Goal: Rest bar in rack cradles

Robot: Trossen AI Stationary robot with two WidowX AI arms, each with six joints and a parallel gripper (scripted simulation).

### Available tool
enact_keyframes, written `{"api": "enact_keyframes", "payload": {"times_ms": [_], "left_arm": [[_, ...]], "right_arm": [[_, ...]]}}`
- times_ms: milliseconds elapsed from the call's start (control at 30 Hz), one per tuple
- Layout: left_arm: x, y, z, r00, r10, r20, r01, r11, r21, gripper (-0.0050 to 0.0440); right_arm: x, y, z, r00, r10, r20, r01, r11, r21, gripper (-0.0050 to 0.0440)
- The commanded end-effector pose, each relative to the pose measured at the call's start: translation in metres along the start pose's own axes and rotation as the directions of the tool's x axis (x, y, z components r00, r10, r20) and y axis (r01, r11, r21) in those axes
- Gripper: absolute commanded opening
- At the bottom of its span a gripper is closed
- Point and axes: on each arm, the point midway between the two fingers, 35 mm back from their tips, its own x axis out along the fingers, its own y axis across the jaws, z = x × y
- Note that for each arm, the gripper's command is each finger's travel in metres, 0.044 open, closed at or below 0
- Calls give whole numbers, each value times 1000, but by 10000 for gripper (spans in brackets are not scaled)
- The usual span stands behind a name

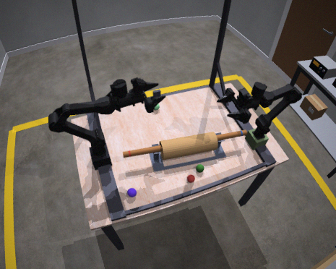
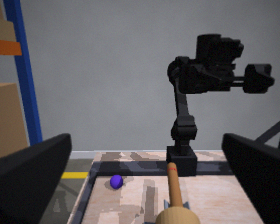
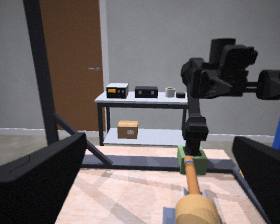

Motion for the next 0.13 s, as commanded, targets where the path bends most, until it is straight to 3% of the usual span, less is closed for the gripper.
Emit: {"api": "enact_keyframes", "payload": {"times_ms": [0, 100], "left_arm": [[-2, 0, 14, 999, 0, 33, 0, 1000, -6, 440], [-2, 0, 14, 999, 0, 33, 0, 1000, -6, 440]], "right_arm": [[-2, 0, 3, 1000, 1, 12, -1, 1000, 2, 440], [-2, 0, 3, 1000, 1, 12, -1, 1000, 2, 440]]}}
